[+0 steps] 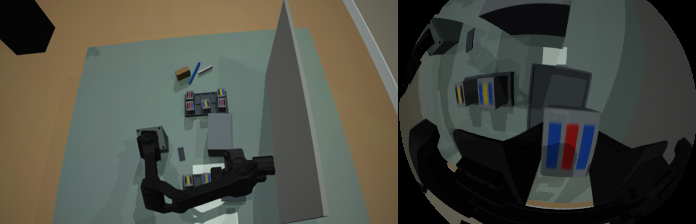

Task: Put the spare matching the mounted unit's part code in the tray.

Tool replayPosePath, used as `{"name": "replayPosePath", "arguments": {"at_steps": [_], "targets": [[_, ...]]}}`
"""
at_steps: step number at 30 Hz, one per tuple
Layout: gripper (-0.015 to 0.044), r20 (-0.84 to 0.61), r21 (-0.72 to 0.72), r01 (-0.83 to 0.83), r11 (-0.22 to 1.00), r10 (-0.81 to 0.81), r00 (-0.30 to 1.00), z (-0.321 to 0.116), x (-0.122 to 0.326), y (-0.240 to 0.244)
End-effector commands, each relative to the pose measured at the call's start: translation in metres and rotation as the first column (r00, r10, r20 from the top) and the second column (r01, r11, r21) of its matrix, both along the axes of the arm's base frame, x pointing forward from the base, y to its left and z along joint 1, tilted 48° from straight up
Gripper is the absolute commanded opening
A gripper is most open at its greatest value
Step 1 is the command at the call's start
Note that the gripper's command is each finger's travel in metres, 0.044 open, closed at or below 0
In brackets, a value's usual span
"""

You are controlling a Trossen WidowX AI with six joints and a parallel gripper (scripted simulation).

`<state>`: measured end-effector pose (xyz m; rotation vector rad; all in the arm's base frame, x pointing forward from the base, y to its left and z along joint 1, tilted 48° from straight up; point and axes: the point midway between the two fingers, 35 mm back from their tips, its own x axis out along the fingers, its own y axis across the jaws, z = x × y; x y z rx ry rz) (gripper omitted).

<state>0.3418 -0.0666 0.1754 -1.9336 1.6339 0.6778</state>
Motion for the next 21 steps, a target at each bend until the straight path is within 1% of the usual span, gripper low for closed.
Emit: {"name": "replayPosePath", "arguments": {"at_steps": [1,21], "targets": [[0.0,-0.003,0.004,-0.004,1.0,0.004,1.0,-0.003,0.0,-0.002],[0.0,-0.004,0.004,-0.003,1.0,0.003,1.0,-0.014,0.001,-0.016]]}}
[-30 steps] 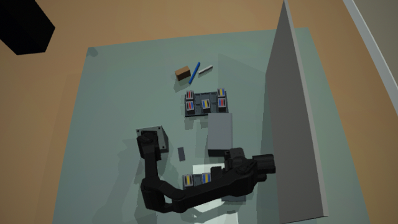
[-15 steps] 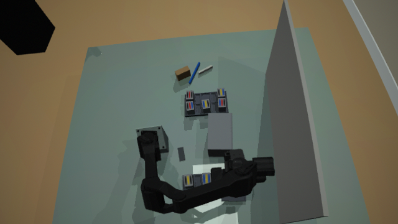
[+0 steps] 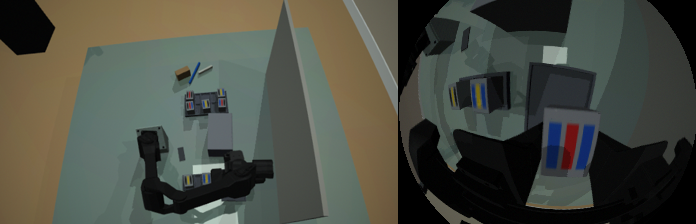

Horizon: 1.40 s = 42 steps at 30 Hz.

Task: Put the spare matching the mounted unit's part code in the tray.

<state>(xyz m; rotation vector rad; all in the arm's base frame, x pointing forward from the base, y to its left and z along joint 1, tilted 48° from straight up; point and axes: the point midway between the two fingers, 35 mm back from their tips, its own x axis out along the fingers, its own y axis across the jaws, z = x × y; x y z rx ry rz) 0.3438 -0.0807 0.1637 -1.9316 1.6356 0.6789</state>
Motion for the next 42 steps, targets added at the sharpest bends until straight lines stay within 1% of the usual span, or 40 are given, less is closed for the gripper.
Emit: {"name": "replayPosePath", "arguments": {"at_steps": [1,42], "targets": [[0.0,-0.002,0.004,-0.005,1.0,0.005,1.0,-0.003,-0.001,-0.002],[0.0,-0.004,-0.002,-0.002,1.0,0.002,1.0,-0.024,0.0,-0.03]]}}
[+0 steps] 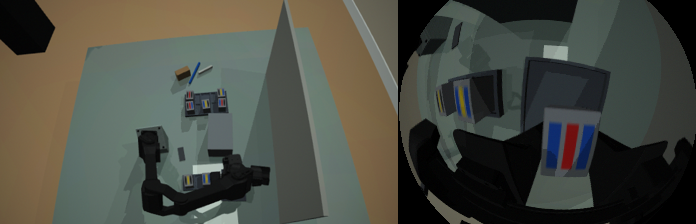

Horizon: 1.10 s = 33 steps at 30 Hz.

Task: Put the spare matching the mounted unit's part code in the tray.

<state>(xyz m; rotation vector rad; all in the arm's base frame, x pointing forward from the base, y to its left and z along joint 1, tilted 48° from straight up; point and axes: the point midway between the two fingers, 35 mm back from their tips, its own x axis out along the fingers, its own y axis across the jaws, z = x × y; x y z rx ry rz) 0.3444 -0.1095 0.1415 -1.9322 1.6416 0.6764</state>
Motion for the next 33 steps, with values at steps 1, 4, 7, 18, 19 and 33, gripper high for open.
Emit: {"name": "replayPosePath", "arguments": {"at_steps": [1,4,7,18,19,33], "targets": [[0.0,-0.002,0.003,-0.005,1.0,0.005,1.0,-0.003,-0.001,-0.002],[0.0,-0.002,0.002,-0.005,1.0,0.005,1.0,-0.004,-0.001,-0.004],[0.0,-0.002,0.001,-0.005,1.0,0.005,1.0,-0.006,-0.001,-0.006],[0.0105,-0.001,-0.003,0.001,1.0,-0.001,1.0,-0.007,-0.001,-0.01],[0.0131,-0.001,-0.003,0.001,1.0,-0.001,1.0,-0.007,-0.001,-0.01],[0.044,-0.001,0.001,0.0,1.0,0.0,1.0,0.0,-0.001,0.0]]}}
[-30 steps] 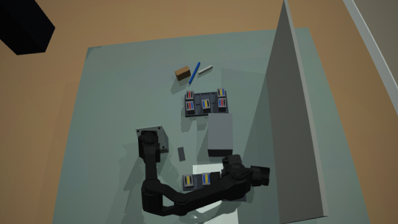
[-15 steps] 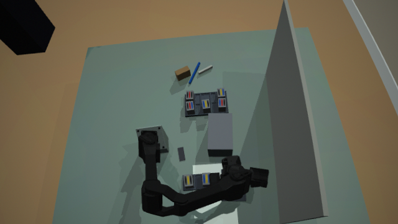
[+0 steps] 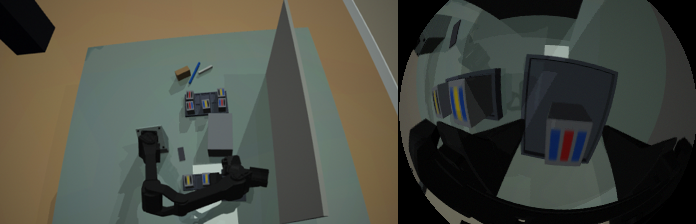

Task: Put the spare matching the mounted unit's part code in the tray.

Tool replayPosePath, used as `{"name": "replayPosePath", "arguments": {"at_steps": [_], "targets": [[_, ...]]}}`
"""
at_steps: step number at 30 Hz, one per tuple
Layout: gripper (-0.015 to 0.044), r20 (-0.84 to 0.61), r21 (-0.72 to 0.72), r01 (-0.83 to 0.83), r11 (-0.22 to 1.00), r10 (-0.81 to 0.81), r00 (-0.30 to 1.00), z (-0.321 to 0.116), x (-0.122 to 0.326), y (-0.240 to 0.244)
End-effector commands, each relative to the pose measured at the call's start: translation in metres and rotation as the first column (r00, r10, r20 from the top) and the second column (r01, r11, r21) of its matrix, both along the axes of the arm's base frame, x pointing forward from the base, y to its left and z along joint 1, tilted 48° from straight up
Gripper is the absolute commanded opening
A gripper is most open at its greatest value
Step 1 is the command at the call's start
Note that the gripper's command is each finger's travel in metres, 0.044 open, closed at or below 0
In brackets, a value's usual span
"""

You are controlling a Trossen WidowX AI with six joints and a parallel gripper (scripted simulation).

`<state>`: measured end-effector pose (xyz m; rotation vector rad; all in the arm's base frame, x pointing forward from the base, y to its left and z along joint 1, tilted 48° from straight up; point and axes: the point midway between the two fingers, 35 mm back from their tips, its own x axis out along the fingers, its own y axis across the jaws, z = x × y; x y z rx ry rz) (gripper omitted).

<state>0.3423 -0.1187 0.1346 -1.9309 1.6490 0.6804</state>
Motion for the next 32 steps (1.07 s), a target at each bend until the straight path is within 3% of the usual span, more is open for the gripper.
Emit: {"name": "replayPosePath", "arguments": {"at_steps": [1,7,32], "targets": [[0.044,0.004,0.007,-0.003,1.0,0.003,1.0,0.016,0.001,0.02],[0.044,0.001,0.006,-0.007,1.0,0.007,1.0,0.069,-0.015,0.078],[0.044,-0.005,0.011,-0.01,1.0,0.01,1.0,0.064,-0.015,0.075]]}}
